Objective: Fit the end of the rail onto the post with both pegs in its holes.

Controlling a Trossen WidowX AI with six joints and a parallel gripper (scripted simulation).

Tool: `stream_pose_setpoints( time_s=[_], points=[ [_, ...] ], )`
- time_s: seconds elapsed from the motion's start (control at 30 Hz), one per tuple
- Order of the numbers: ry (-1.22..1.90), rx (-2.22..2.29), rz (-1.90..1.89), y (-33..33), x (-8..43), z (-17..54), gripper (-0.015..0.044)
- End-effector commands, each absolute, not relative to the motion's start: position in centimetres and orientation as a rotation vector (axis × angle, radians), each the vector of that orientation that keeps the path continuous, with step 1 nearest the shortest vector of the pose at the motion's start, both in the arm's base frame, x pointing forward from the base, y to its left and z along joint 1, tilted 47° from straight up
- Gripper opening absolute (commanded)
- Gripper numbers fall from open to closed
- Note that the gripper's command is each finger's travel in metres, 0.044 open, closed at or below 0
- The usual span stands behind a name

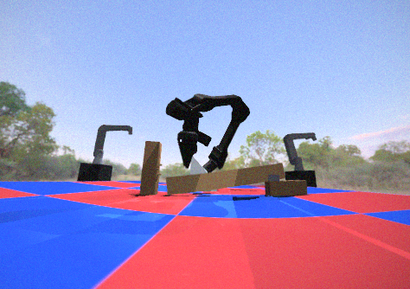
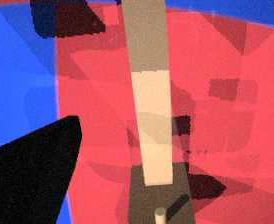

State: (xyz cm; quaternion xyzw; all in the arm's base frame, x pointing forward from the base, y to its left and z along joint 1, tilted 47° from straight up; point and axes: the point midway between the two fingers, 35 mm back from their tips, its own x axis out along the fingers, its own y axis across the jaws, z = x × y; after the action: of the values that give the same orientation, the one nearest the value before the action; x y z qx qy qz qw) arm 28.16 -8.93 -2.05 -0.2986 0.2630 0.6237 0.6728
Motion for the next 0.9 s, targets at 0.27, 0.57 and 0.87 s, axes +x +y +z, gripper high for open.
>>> stream_pose_setpoints(
  time_s=[0.27,0.57,0.87],
  points=[
    [0.540,-0.657,1.460,-7.7,26.9,-2.7,0.0440],
    [0.543,-0.656,1.459,-6.7,27.0,-3.7,0.0440],
    [0.545,-0.655,1.458,-5.7,27.1,-4.7,0.0440]
  ],
)
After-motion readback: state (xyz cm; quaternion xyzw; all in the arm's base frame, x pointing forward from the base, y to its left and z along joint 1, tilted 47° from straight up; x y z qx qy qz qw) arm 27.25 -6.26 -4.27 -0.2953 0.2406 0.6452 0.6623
